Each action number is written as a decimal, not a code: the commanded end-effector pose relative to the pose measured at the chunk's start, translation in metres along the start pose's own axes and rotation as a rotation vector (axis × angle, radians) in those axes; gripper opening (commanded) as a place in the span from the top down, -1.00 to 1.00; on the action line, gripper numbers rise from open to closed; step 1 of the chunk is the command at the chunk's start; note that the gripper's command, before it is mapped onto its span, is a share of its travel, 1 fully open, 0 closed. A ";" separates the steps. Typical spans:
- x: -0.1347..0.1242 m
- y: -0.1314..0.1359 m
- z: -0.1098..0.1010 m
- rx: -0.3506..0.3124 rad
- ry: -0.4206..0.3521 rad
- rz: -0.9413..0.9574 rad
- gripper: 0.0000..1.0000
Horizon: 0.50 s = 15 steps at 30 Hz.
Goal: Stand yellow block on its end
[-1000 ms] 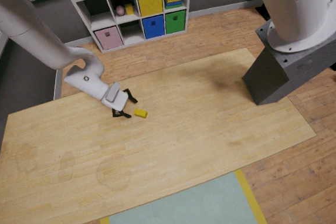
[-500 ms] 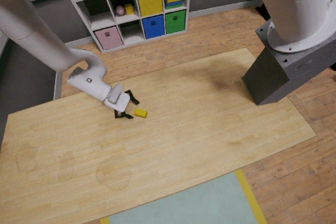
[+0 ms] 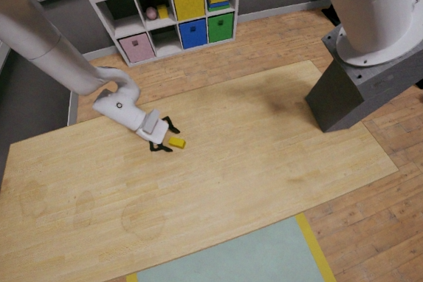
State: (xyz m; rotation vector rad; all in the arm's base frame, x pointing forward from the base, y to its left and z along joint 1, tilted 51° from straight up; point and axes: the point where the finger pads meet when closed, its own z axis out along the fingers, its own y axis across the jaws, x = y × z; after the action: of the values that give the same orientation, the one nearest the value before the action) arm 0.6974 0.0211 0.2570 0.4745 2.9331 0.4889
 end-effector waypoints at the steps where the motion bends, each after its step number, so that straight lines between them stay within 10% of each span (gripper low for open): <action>1: 0.000 0.000 0.000 0.000 -0.001 0.000 -1.00; 4: 0.000 0.000 0.000 0.000 -0.001 0.000 -1.00; 5: 0.000 0.000 0.000 0.000 -0.001 0.000 0.33; 15: 0.000 0.000 0.000 0.000 -0.001 0.000 0.33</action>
State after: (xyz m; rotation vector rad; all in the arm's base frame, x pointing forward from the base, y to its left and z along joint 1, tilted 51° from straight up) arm 0.6974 0.0213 0.2564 0.4744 2.9333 0.4891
